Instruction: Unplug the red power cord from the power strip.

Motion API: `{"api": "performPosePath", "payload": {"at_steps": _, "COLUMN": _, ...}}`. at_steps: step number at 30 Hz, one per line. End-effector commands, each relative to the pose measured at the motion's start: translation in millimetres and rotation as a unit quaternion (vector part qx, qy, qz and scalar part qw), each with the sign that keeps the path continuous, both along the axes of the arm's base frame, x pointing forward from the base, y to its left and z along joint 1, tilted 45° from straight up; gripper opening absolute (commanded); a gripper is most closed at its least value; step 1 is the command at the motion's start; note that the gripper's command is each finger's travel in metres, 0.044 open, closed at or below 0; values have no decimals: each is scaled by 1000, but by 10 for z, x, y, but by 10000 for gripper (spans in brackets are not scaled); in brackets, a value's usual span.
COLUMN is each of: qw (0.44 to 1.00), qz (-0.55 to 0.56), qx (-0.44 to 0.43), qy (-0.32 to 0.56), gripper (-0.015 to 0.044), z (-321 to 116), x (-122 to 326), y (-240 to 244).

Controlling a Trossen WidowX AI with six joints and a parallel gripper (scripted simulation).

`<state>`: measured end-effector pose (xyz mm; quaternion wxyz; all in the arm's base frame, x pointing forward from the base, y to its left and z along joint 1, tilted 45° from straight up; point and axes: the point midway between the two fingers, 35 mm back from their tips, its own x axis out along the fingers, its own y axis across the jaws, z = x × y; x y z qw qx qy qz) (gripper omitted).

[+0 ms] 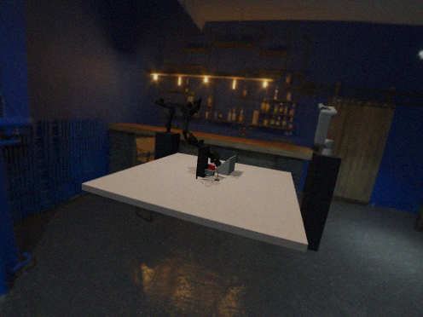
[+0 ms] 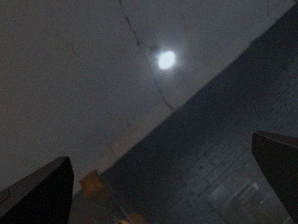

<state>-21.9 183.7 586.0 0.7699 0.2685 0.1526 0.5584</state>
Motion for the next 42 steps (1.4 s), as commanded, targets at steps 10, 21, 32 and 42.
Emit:
{"api": "performPosePath", "payload": {"at_steps": 10, "qw": 977, "qz": -70, "qx": -106, "qy": -171, "gripper": 160, "z": -528, "x": -241, "y": 763}}
{"api": "performPosePath", "payload": {"at_steps": 21, "qw": 893, "qz": -108, "qx": -293, "qy": -324, "gripper": 160, "z": -1457, "x": 73, "y": 1578}}
{"api": "performPosePath", "payload": {"at_steps": 32, "qw": 735, "qz": -129, "qx": -559, "qy": -362, "gripper": 160, "z": -2771, "x": 1289, "y": 1906}}
{"api": "performPosePath", "payload": {"at_steps": 42, "qw": 557, "qz": -57, "qx": -780, "qy": -280, "gripper": 160, "z": -4023, "x": 2434, "y": 1313}}
